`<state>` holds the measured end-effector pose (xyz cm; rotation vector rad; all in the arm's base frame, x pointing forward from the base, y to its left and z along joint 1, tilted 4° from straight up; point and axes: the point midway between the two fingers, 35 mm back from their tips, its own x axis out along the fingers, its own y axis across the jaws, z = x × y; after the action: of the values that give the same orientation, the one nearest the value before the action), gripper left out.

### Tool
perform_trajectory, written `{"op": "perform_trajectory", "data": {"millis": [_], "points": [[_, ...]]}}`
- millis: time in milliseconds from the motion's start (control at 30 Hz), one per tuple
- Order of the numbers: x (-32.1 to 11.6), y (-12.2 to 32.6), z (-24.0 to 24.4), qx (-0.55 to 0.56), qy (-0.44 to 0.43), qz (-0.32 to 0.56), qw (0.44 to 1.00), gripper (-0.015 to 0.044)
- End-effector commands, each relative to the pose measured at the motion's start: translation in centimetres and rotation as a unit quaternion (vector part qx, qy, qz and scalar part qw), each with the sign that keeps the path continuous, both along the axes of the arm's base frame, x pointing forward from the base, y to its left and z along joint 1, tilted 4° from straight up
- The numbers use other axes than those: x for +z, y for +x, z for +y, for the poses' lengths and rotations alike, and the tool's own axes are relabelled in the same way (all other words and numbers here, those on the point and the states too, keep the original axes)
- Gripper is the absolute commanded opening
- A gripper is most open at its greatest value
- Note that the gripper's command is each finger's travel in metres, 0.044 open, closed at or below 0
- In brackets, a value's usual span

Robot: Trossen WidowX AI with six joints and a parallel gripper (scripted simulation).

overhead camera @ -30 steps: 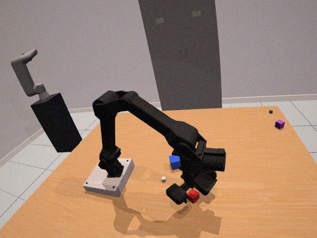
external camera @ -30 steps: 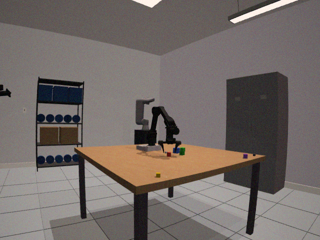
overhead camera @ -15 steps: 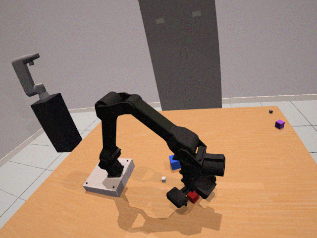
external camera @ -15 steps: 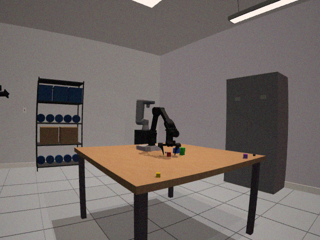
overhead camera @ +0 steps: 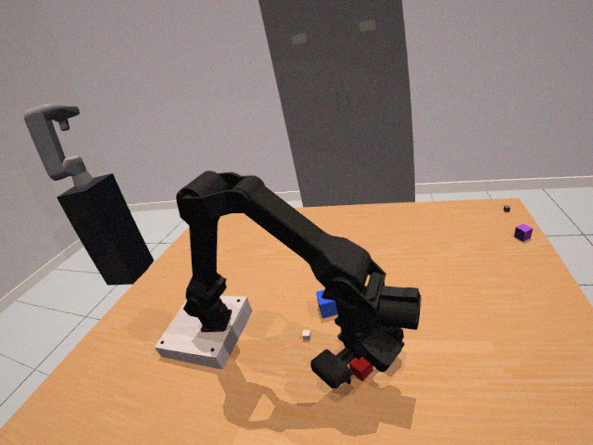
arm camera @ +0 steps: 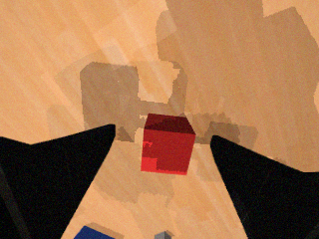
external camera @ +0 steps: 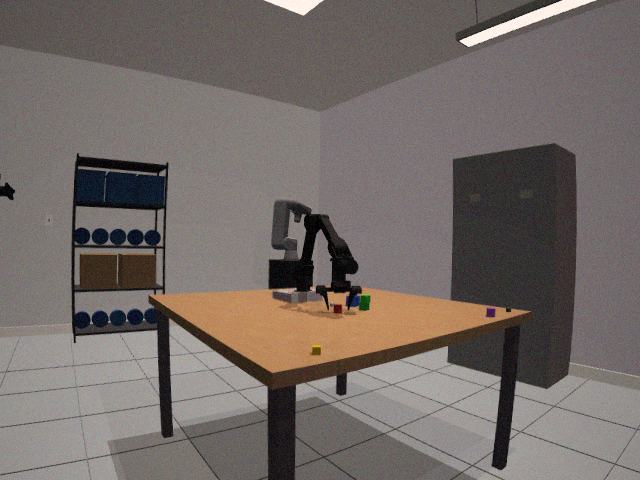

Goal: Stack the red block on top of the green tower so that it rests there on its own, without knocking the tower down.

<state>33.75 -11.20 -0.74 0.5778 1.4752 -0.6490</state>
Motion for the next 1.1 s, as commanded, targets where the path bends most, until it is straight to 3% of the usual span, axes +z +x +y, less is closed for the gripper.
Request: {"op": "perform_trajectory", "data": {"millis": [0,200,467,600,1067], "points": [[-0.2,-0.2,0.0,0.001,0.001,0.003,1.0,0.0309],[-0.2,-0.2,0.0,0.001,0.001,0.003,1.0,0.0151],[-0.2,-0.2,0.0,0.001,0.001,0.003,1.0,0.0098],[0.8,-0.1,0.1,0.001,0.001,0.004,1.0,0.0],[8.2,0.2,0.4,0.003,0.0,0.006,1.0,0.0]]}}
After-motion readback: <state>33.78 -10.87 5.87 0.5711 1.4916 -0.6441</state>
